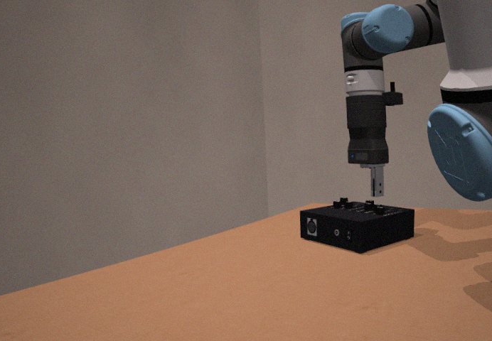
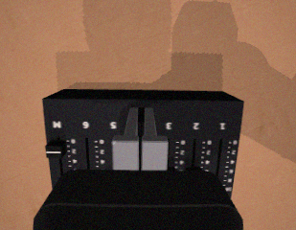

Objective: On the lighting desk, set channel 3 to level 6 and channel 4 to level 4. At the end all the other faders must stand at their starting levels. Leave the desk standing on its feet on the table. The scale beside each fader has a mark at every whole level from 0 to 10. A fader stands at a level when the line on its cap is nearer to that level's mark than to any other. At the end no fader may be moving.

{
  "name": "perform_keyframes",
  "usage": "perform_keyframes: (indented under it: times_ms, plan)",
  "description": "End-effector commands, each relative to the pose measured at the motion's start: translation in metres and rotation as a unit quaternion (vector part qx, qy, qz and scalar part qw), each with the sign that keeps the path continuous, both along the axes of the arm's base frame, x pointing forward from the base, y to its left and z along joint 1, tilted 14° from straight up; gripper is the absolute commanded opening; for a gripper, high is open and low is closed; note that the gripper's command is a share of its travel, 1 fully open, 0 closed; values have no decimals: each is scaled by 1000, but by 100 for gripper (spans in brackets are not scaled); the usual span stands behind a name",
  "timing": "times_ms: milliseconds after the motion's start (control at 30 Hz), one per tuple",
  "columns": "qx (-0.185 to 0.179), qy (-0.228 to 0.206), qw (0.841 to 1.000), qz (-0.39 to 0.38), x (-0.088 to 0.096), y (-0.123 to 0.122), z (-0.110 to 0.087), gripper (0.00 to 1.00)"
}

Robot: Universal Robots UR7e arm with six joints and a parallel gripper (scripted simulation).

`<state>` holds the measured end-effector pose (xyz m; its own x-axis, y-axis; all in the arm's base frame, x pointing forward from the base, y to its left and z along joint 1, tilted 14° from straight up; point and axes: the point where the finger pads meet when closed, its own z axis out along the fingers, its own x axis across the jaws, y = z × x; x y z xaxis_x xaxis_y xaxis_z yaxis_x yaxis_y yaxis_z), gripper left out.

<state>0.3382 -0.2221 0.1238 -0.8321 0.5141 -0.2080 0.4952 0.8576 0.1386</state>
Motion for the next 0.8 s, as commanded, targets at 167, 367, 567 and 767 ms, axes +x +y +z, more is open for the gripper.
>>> perform_keyframes:
  times_ms: [167, 367, 567, 767]
  plan:
    - [0, 0, 1000, 1, 0, 1, -2, 0]
    - [0, 0, 1000, 1, 1, 1, -5, 0]
    - [0, 0, 1000, 1, 2, 1, -10, 0]
    - [0, 0, 1000, 1, 3, 1, -11, 0]
